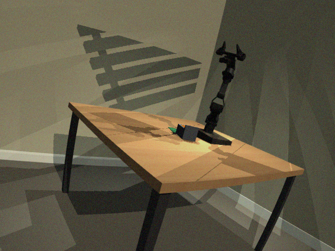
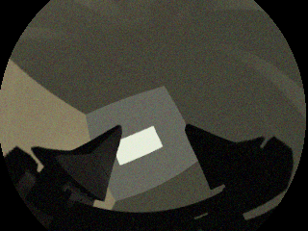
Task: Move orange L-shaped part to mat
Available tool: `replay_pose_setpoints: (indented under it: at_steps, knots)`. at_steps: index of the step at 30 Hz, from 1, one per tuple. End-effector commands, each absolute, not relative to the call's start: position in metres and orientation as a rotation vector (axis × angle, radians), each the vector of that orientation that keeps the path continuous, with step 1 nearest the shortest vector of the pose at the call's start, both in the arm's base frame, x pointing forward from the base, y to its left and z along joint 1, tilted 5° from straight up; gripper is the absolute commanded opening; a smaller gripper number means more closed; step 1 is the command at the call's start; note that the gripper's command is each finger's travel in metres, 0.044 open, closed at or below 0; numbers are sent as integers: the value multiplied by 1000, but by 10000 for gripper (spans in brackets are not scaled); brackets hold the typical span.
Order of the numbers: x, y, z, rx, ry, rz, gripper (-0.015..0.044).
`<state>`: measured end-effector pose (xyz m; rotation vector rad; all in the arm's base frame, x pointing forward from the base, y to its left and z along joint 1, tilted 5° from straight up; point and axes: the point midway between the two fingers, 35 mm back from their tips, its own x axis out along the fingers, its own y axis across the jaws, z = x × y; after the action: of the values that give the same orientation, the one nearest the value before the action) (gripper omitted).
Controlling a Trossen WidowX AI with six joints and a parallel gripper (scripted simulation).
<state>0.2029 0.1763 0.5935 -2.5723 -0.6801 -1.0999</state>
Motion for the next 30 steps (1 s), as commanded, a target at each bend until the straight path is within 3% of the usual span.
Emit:
replay_pose_setpoints:
  at_steps: [1, 8, 17, 23, 30]
  knots:
    - [199, 176, 596, -2555, -687, -1107, 374]
    - [111, 131, 643, -2065, -818, -1229, 190]
    - [35, -17, 666, -1264, -848, -1191, 180]
    - [58, -118, 642, -807, -760, -1033, 180]
    - [150, -198, 575, -313, -545, -781, 180]
